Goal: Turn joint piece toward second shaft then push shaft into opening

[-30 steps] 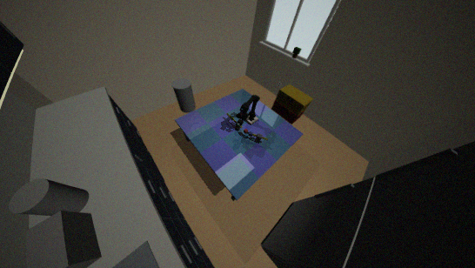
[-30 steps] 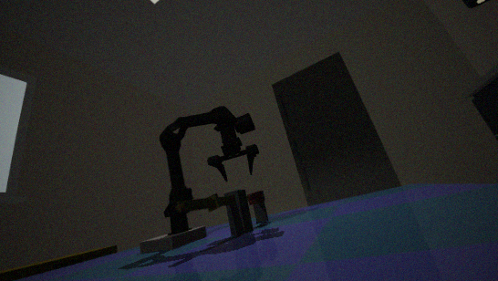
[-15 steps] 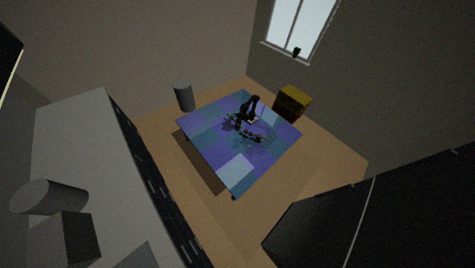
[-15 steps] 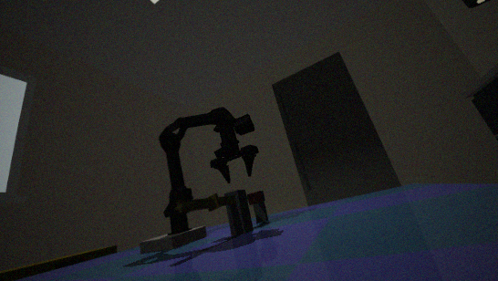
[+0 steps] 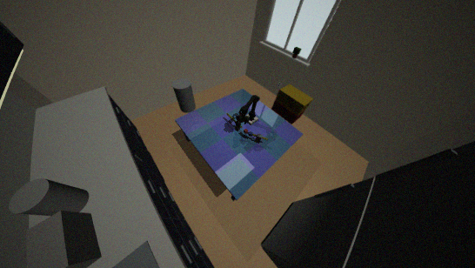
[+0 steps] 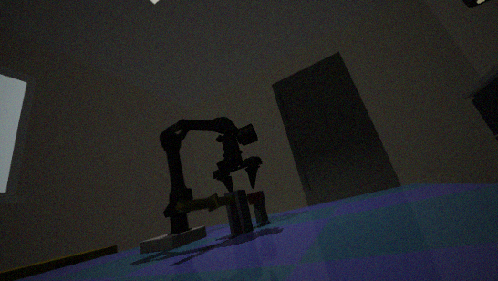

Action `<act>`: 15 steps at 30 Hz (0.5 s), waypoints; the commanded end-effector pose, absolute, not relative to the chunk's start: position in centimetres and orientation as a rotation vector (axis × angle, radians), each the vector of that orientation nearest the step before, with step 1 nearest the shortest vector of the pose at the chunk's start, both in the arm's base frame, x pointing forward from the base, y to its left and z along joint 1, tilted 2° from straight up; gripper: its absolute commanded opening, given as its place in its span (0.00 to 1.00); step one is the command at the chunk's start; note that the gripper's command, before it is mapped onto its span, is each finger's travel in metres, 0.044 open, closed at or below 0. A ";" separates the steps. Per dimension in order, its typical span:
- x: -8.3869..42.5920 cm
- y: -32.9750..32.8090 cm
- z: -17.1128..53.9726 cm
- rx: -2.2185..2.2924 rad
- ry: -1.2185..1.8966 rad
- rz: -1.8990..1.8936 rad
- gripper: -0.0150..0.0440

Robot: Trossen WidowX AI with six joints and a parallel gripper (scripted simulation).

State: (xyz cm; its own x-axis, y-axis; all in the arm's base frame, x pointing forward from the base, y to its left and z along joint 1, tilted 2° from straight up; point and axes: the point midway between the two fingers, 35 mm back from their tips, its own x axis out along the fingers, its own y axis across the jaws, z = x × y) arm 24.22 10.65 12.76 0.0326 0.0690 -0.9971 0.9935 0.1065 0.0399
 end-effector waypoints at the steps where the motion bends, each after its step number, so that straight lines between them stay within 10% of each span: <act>1: 24.1 10.6 11.0 1.193 1.287 -1.077 1.00; 15: 24.0 12.3 8.9 1.194 1.285 -1.075 1.00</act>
State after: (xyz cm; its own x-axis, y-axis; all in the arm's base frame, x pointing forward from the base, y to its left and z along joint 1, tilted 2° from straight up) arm 23.96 11.25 9.04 0.0271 0.0705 -0.9971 0.9940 0.1034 0.0344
